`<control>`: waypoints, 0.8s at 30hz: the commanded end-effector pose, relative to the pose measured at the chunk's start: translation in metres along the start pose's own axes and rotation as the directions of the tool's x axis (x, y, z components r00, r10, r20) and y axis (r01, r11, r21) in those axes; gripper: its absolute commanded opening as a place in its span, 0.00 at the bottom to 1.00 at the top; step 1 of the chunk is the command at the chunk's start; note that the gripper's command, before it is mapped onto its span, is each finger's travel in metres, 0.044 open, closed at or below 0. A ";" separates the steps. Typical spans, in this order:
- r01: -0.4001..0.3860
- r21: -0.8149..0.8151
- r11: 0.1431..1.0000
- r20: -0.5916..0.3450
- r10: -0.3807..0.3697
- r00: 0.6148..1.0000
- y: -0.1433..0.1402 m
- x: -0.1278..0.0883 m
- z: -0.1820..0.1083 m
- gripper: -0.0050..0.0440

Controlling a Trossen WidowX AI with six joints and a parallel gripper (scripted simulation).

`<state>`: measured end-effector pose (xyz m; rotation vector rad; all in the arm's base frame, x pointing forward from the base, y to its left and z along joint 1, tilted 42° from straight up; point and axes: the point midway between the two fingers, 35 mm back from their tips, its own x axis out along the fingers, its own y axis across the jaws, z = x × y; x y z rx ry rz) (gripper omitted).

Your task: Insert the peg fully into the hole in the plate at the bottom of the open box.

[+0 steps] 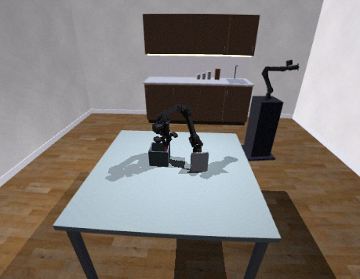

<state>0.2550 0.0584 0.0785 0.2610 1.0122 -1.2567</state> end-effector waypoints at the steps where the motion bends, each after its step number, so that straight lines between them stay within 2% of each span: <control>1: -0.005 0.004 1.000 0.000 0.005 1.000 0.002 -0.002 0.014 0.10; 24: -0.007 0.004 1.000 -0.001 0.007 1.000 0.005 -0.002 0.075 0.10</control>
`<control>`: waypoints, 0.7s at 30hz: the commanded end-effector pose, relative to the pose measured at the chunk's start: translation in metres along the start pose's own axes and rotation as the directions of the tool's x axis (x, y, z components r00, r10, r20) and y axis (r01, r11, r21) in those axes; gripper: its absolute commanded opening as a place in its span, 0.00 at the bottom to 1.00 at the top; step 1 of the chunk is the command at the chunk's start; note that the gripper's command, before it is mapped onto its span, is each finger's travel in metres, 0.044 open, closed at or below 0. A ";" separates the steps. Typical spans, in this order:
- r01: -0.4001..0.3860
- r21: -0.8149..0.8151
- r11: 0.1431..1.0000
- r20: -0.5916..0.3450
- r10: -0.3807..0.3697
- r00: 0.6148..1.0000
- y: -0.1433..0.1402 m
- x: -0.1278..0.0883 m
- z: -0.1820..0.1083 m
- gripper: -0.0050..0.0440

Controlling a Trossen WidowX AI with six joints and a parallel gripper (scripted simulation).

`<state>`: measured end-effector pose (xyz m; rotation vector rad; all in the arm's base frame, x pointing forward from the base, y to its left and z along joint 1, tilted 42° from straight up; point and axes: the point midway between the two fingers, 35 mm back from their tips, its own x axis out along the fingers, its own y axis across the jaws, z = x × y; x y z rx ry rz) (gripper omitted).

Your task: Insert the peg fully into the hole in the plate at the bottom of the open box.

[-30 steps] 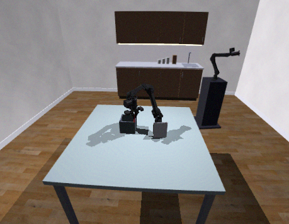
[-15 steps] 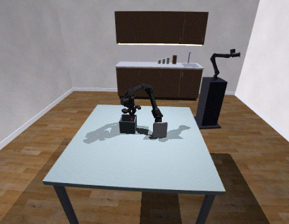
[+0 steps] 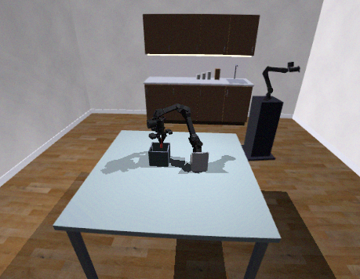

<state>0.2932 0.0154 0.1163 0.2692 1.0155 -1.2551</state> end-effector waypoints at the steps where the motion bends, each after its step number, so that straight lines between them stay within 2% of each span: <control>1: -0.003 0.001 1.000 0.006 0.003 1.000 -0.001 -0.001 0.010 0.10; 11: 0.002 0.003 1.000 0.011 -0.002 1.000 -0.005 0.000 0.041 0.10; 16: 0.002 0.003 1.000 0.012 -0.002 1.000 -0.005 0.001 0.042 0.10; 21: 0.002 0.003 1.000 0.012 -0.002 1.000 -0.004 0.011 0.042 0.10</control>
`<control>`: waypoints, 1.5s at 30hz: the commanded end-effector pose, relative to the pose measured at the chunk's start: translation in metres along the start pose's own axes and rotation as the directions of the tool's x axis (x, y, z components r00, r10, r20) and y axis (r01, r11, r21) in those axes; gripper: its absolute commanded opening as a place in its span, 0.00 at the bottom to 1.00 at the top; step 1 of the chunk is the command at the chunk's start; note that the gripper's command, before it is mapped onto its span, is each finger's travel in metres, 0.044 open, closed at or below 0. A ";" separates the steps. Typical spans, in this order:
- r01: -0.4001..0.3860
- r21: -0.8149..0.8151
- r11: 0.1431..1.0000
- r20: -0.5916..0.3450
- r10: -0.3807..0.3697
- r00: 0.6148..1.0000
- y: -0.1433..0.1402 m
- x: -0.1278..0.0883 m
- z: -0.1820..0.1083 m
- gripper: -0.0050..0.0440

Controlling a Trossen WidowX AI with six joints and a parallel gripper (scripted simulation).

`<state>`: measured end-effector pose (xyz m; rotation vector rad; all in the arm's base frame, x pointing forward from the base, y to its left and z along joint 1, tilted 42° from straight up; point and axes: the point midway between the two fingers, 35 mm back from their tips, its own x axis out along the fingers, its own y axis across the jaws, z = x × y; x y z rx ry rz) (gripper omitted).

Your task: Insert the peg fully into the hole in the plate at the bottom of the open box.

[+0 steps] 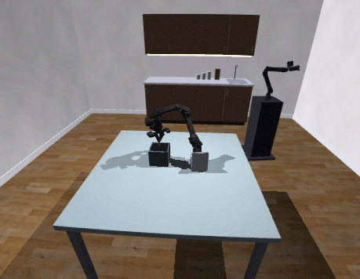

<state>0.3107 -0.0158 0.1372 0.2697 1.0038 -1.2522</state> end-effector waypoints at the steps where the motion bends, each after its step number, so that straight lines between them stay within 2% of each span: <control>1: 0.008 -0.002 1.000 0.003 -0.008 1.000 -0.002 0.010 0.000 0.10; 10: 0.008 -0.002 1.000 0.003 -0.008 1.000 -0.001 0.037 0.000 0.10; 12: 0.008 -0.002 1.000 0.003 -0.008 1.000 -0.001 0.037 0.000 0.10; 23: 0.008 -0.001 1.000 0.003 -0.008 1.000 -0.003 0.074 0.001 0.10; 45: 0.008 -0.001 1.000 0.003 -0.008 1.000 -0.003 0.085 0.001 0.10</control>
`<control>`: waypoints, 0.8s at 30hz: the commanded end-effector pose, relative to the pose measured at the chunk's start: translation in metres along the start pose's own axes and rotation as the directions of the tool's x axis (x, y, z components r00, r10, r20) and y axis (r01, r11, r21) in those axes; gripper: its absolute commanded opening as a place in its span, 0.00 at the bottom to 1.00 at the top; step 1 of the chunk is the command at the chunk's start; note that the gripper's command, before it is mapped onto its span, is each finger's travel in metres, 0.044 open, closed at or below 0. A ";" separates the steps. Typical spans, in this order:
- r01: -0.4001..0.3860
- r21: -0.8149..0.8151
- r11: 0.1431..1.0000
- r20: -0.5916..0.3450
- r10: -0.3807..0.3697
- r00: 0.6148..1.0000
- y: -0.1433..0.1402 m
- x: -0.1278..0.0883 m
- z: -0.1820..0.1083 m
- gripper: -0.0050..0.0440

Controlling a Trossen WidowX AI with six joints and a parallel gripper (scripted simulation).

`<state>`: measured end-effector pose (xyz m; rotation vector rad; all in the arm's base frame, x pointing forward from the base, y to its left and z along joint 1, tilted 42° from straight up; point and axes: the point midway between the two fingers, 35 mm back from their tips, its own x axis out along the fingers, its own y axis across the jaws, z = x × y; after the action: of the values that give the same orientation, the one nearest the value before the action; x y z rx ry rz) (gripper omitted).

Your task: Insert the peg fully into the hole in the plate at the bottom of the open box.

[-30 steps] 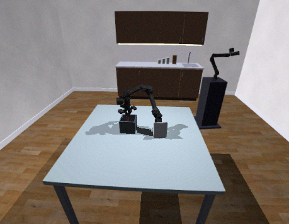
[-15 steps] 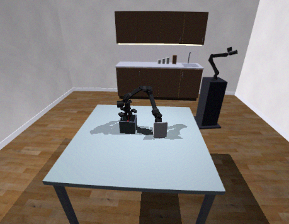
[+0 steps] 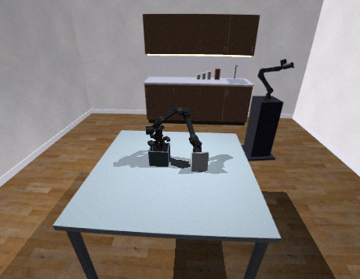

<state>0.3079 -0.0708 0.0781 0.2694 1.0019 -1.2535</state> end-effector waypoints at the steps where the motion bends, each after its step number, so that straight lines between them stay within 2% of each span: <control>1: 0.008 -0.003 1.000 0.002 -0.008 1.000 -0.001 0.004 0.000 0.10; 24: 0.008 -0.003 1.000 0.002 -0.008 1.000 -0.001 0.023 0.000 0.10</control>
<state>0.3071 -0.0827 0.0648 0.2721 1.0010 -1.2537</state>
